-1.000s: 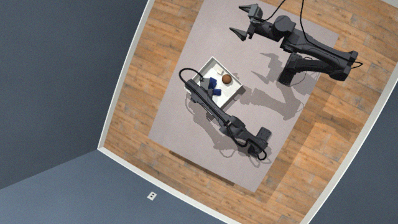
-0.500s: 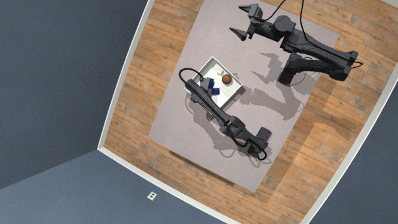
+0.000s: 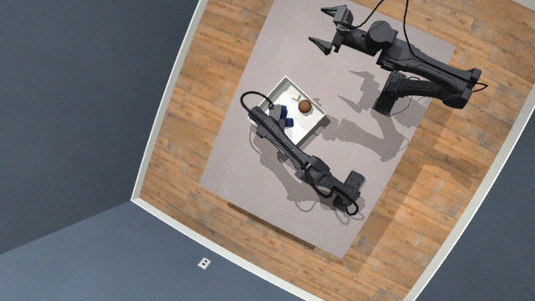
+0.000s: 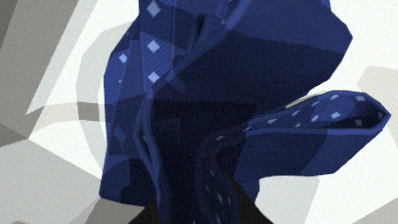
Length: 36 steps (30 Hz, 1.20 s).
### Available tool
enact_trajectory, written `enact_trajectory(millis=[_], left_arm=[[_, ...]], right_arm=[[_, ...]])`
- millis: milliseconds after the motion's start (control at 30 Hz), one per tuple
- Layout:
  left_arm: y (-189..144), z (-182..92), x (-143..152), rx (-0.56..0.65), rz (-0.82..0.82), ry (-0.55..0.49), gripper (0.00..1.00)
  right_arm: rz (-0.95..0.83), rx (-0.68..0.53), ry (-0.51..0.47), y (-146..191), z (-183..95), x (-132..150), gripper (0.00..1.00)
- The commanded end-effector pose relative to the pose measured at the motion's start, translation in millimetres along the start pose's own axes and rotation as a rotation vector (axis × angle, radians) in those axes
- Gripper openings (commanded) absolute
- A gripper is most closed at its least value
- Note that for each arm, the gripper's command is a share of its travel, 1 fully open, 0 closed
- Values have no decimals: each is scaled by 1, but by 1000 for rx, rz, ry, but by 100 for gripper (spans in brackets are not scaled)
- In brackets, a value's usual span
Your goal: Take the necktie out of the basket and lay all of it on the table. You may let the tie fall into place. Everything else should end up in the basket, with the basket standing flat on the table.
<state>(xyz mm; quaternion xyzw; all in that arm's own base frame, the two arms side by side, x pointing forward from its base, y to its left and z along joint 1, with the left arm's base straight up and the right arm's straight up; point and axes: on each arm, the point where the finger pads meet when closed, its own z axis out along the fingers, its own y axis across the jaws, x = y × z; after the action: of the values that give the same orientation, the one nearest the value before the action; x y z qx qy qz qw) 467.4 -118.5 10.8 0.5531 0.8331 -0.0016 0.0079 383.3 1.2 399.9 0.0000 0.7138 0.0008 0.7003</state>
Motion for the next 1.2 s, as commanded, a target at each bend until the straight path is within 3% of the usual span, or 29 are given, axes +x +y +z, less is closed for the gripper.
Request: enact_trajectory(millis=[0,367,733,1167], left_arm=[[-1,9,4,6,-1,15,21],[-1,9,4,6,-1,15,4],[-1,6,4,6,-1,15,4],[-1,-29,3,6,-1,15,4]], right_arm=[[0,0,0,0,0,0,100],[0,0,0,0,0,0,100],[0,0,0,0,0,0,100],[0,0,0,0,0,0,100]])
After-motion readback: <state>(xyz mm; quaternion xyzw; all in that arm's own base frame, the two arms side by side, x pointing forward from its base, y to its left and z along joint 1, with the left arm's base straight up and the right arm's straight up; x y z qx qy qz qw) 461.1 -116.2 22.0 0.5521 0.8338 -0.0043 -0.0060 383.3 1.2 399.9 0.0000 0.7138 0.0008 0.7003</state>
